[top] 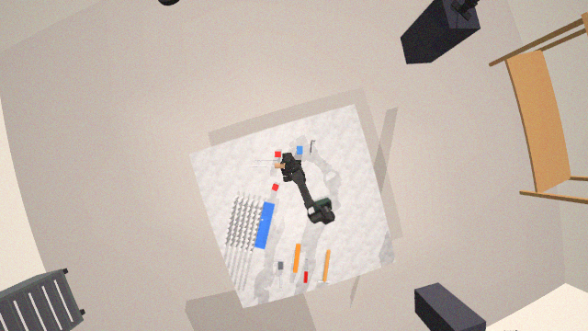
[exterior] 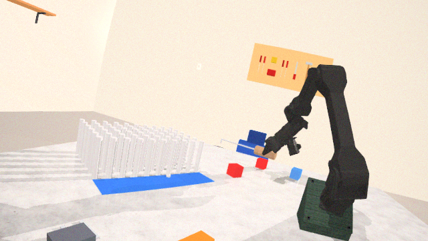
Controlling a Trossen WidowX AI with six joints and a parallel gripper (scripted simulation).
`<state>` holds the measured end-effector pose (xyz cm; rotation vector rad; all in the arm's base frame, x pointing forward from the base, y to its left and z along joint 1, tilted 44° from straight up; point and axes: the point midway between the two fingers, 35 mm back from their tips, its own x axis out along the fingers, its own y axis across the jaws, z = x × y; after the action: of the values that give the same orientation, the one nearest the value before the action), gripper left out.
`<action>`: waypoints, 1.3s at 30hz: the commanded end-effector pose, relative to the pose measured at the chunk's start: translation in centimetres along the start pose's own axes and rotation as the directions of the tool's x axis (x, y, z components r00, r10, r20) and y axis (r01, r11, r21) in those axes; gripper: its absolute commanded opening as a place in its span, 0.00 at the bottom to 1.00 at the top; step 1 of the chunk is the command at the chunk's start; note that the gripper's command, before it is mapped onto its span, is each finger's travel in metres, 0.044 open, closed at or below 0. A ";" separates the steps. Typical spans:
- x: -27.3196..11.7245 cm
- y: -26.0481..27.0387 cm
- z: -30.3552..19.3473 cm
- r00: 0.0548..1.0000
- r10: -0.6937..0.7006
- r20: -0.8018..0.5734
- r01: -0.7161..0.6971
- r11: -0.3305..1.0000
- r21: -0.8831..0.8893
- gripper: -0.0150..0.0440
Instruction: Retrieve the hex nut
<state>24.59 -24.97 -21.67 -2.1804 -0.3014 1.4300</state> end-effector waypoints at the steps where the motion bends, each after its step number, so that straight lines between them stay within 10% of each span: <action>1: 0.4 -0.2 0.3 1.000 -0.005 -0.003 0.005 1.000 0.008 0.25; 39: 3.3 -1.2 2.6 1.000 -0.006 -0.004 0.006 1.000 0.009 0.25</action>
<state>23.82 -22.05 -24.28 -2.1801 -0.3024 1.4286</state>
